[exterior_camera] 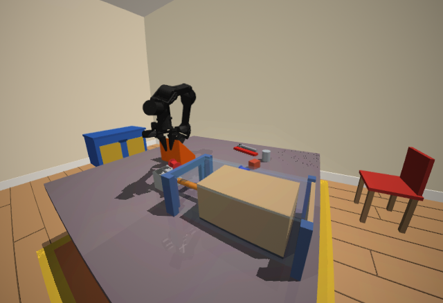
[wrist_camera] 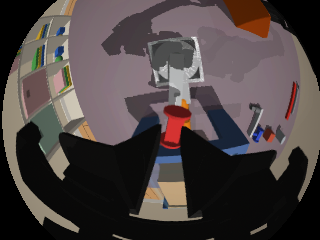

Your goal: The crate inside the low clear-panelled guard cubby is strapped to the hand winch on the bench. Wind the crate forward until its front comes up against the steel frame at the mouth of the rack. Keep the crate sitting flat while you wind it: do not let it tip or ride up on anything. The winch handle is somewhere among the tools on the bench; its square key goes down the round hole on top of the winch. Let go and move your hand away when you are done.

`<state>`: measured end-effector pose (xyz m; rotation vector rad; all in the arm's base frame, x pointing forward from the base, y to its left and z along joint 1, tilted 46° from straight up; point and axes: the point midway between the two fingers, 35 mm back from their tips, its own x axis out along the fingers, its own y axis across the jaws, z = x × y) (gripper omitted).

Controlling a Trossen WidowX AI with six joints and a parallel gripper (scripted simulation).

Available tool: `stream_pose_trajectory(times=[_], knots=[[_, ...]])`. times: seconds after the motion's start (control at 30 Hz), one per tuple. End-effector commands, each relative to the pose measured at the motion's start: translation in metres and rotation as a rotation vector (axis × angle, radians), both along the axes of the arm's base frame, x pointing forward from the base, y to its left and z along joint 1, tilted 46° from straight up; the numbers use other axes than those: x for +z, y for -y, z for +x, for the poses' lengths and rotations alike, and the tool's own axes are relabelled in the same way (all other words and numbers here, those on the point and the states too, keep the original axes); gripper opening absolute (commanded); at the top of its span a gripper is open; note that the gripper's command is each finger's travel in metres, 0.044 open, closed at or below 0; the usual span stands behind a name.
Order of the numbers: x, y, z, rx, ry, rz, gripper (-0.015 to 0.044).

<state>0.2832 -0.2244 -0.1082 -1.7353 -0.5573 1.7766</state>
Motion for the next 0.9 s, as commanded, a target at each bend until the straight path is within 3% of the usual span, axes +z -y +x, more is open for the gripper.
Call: stream_pose_trajectory(times=[0.0, 0.33, 0.87], knots=[[-0.007, -0.006, 0.028, -0.195, 0.124, -0.028, 0.0184], [-0.007, -0.008, 0.038, -0.265, 0.179, -0.027, 0.044], [-0.023, -0.021, 0.038, -0.265, 0.178, -0.028, 0.044]])
